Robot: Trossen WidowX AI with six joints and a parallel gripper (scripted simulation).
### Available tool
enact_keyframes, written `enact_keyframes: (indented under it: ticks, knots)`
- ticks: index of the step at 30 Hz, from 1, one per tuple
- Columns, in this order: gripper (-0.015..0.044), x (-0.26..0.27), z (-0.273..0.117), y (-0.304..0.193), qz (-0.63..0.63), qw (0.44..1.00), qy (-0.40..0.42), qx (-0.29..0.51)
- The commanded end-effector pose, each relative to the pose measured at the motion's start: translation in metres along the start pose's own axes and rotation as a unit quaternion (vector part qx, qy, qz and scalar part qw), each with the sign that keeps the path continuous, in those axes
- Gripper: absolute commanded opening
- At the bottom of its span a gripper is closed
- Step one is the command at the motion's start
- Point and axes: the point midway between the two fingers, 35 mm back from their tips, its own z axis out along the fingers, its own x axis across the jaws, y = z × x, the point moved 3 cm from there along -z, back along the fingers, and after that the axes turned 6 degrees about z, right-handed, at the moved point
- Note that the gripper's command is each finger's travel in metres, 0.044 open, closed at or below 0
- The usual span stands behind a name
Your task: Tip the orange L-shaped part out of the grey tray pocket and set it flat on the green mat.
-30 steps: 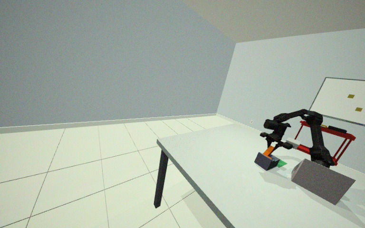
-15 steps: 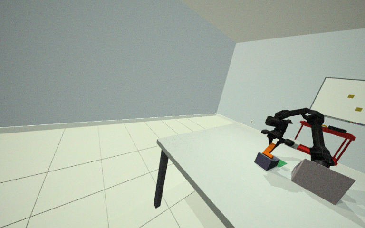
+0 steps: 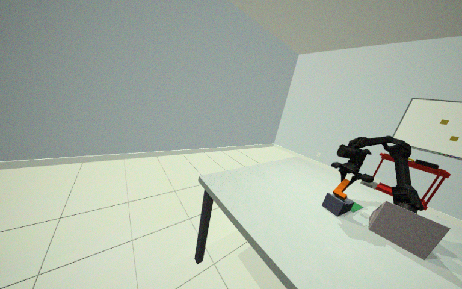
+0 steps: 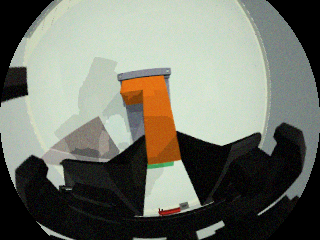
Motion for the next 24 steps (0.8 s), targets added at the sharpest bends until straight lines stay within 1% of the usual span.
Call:
enact_keyframes:
  ticks: [1,24]
  knots:
    - [0.0000,-0.001,-0.001,-0.005,0.003,1.000,0.001,-0.002]
    - [0.0000,-0.005,0.002,-0.099,0.002,1.000,0.001,0.001]
